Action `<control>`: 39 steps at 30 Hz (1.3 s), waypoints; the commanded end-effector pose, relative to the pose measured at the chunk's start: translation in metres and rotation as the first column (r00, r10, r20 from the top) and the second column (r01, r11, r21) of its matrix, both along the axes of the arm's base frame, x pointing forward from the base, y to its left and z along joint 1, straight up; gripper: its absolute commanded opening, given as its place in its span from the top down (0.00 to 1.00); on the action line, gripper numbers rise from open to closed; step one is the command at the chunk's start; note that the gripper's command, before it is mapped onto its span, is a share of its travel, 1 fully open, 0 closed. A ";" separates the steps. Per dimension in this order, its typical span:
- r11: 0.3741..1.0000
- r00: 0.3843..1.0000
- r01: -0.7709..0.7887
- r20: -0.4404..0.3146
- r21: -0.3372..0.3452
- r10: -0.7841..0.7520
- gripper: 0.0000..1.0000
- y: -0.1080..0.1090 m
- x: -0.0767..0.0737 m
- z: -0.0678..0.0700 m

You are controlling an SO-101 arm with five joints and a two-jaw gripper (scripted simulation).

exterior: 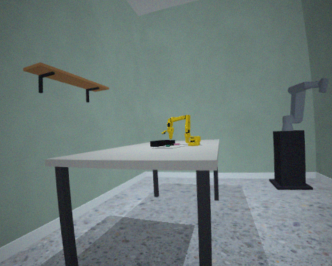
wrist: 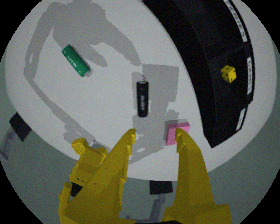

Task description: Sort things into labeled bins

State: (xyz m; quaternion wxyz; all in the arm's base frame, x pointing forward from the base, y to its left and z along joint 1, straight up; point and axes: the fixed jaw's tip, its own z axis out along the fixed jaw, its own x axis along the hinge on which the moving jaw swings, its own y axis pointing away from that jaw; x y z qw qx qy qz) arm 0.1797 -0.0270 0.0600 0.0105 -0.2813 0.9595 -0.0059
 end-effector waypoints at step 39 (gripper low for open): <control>0.998 0.998 -0.060 0.023 -0.004 0.060 0.79 0.006 0.001 0.003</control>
